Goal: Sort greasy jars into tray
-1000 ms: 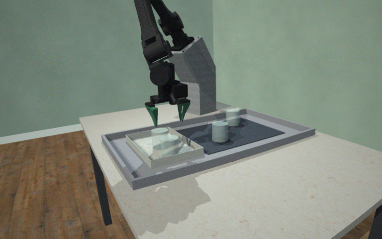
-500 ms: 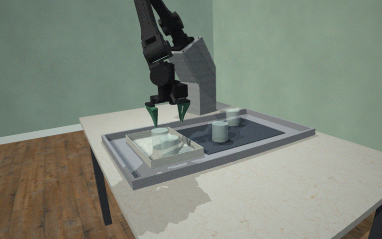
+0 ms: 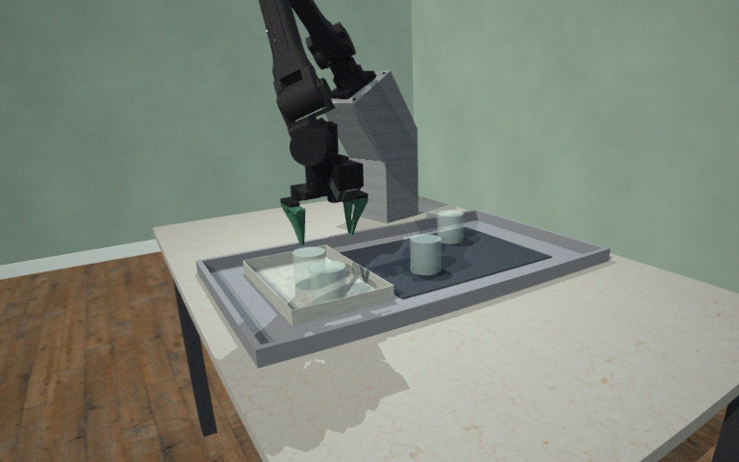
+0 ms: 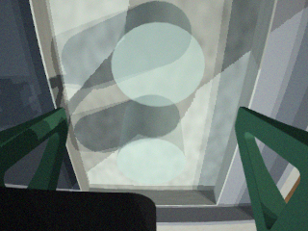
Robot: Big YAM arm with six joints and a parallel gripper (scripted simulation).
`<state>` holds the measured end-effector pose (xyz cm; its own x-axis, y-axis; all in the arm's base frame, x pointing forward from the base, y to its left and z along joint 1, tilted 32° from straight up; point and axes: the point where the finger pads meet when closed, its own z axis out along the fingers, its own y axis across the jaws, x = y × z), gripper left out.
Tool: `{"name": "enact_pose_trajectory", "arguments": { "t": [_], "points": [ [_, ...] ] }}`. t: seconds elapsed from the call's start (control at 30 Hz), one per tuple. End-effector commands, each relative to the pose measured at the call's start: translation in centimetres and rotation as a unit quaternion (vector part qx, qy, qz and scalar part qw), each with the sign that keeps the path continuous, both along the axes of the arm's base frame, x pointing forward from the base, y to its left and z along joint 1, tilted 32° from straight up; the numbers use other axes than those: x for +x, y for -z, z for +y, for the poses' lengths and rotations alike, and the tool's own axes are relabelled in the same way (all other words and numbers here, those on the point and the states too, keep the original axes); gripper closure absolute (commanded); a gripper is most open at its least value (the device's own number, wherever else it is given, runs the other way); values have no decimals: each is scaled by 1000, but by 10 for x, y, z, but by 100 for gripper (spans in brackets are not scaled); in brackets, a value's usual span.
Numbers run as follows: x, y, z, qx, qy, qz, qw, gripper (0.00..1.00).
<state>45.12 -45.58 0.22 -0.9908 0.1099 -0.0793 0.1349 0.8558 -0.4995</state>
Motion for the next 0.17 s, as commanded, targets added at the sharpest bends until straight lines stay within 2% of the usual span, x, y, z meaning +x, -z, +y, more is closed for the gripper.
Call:
{"name": "enact_pose_trajectory", "arguments": {
  "t": [0.0,0.13],
  "points": [
    [14,-23,8,-13,-6,-18,1000,0],
    [14,-23,8,-13,-6,-18,1000,0]
  ]
}}
